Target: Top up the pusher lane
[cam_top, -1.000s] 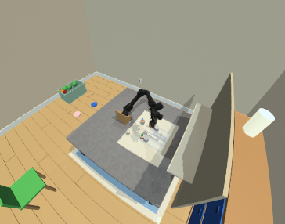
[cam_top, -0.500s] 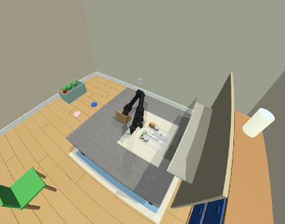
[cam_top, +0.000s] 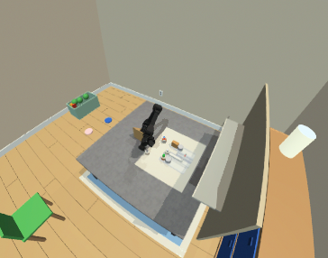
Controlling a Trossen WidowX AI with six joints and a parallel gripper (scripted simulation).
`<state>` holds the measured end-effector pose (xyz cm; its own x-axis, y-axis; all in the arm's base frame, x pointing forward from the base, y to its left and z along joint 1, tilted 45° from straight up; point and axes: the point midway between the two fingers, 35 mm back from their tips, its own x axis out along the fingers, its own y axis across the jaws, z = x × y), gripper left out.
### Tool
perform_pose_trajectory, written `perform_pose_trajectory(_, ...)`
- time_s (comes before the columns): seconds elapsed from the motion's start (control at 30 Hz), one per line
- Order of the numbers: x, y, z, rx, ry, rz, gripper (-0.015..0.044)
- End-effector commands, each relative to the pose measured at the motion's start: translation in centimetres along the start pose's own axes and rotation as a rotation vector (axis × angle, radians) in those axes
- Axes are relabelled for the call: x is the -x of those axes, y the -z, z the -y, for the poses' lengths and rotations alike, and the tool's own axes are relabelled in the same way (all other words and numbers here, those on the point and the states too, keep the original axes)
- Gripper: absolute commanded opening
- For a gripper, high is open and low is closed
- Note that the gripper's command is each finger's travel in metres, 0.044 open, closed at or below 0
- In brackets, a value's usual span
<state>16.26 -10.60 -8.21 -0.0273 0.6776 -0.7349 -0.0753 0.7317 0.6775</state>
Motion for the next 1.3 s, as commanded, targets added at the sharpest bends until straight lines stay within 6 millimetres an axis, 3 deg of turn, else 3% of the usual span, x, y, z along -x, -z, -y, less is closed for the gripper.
perform_pose_trajectory(0.0,-0.4,-0.2,-0.2,-0.001,-0.016,0.005,0.0440)
perform_pose_trajectory(0.13,-3.7,-0.2,-0.3,0.000,-0.018,0.006,0.0440)
perform_pose_trajectory(0.33,-3.8,-0.3,-0.2,0.000,-0.018,0.006,0.0440)
perform_pose_trajectory(0.43,-5.1,-0.3,-0.3,0.000,-0.018,0.006,0.0440)
perform_pose_trajectory(1.23,-8.1,-0.3,-0.4,0.000,-0.019,0.007,0.0440)
perform_pose_trajectory(1.27,-8.1,-0.3,-0.4,0.000,-0.019,0.007,0.0414)
